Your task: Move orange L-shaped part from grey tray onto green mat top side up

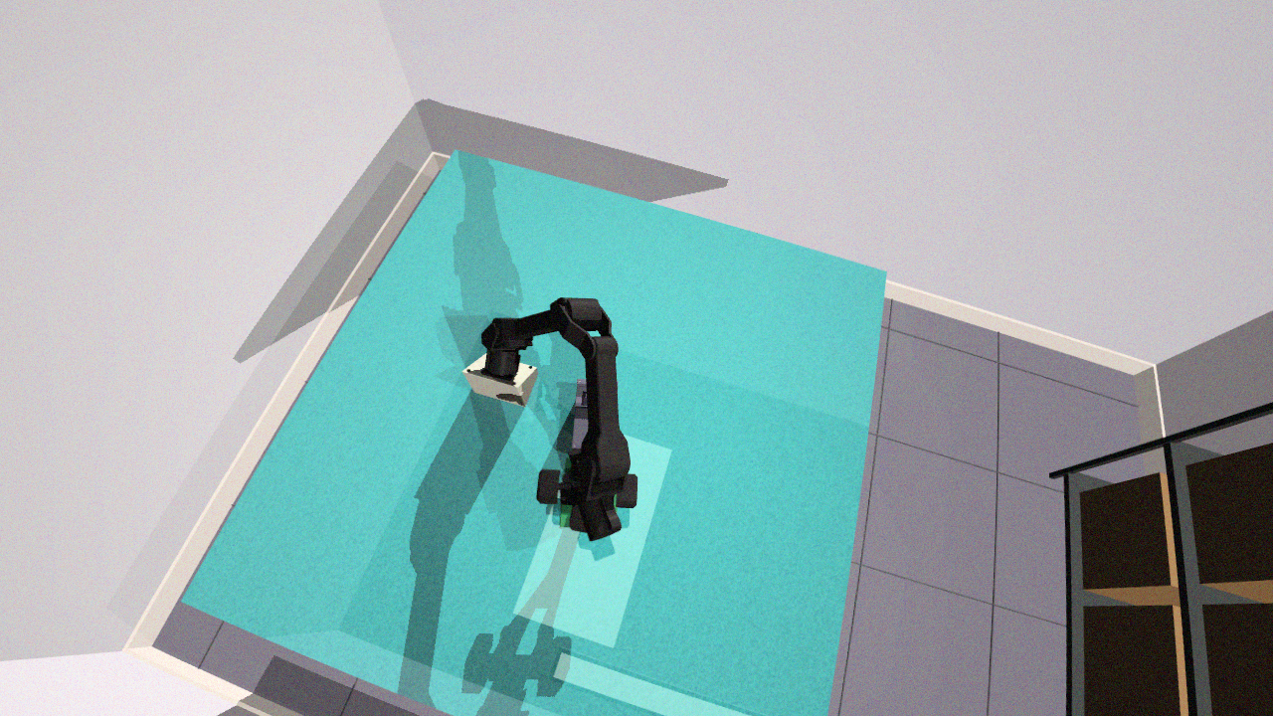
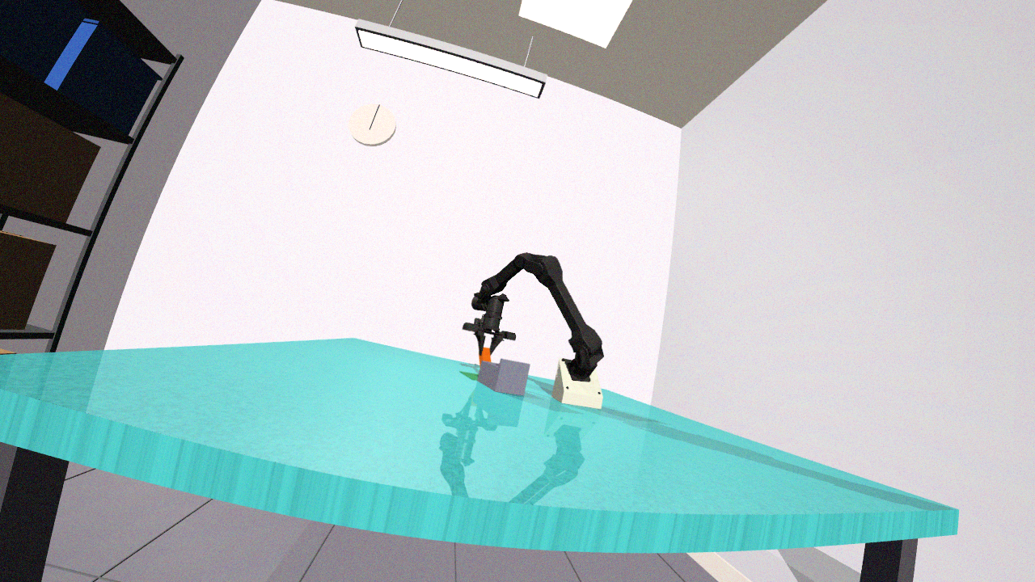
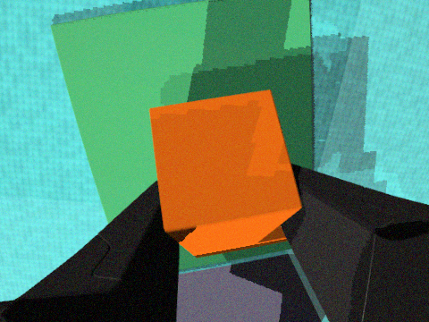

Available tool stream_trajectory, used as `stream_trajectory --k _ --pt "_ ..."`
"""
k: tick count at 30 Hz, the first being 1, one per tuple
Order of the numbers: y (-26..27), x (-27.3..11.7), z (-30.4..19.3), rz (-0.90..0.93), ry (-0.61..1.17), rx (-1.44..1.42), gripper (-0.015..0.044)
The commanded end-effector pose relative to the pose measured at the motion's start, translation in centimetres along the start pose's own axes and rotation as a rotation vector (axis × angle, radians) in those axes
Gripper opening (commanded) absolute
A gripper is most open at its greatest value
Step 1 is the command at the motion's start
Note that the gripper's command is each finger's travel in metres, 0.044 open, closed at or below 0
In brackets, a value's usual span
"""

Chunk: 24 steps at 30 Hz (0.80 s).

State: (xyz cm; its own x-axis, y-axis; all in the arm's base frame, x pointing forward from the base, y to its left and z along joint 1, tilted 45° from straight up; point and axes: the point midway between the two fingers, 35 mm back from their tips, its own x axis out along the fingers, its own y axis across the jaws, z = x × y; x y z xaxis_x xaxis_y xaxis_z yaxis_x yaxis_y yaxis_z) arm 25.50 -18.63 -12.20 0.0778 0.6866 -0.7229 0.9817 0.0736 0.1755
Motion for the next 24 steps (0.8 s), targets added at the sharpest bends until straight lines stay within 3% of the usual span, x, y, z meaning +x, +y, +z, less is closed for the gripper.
stream_trajectory --k 1,7,17,22,24 --pt "0.0 0.1 0.0 0.006 0.001 0.006 0.0" --pt "0.0 0.0 0.0 0.001 -0.001 0.001 0.0" --pt "0.0 -0.2 0.1 0.001 -0.001 0.001 0.0263" --pt "0.2 -4.4 0.3 0.003 -0.002 0.004 0.0394" --pt "0.1 -6.8 0.2 0.003 -0.002 0.006 0.04"
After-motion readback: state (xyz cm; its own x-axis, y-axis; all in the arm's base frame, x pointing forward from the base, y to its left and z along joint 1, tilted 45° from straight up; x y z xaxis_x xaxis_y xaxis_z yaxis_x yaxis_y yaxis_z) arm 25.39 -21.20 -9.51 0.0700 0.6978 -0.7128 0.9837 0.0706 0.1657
